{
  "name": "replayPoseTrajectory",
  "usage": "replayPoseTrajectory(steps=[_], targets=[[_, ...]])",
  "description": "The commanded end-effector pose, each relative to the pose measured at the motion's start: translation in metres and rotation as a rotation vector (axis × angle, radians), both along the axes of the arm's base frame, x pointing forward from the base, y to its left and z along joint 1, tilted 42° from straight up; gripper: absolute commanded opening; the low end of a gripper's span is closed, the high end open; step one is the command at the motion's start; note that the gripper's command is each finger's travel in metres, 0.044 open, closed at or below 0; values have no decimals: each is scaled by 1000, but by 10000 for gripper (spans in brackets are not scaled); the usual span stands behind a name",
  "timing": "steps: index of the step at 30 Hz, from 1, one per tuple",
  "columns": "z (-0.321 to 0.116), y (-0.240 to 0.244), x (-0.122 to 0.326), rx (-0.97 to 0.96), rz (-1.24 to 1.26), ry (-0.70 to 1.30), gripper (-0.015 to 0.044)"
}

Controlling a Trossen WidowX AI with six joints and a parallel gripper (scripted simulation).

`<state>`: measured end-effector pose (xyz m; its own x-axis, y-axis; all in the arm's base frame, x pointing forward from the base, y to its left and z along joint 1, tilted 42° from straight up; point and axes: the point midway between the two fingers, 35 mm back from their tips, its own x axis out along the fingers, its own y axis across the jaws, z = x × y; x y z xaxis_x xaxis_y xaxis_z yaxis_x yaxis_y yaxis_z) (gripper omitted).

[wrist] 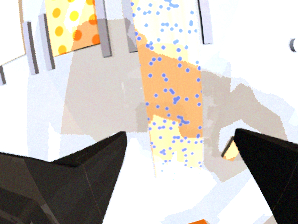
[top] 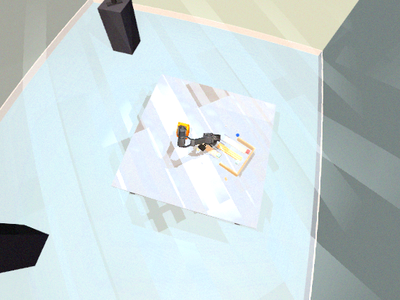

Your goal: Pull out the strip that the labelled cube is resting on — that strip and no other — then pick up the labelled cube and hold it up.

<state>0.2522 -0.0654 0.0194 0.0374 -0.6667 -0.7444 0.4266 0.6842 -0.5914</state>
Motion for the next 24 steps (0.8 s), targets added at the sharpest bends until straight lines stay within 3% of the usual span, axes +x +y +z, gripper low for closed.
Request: replayPoseTrajectory(steps=[1,24], targets=[[6,-3,14,-4,4,2,440],[34,-15,84,-5,4,-3,440]])
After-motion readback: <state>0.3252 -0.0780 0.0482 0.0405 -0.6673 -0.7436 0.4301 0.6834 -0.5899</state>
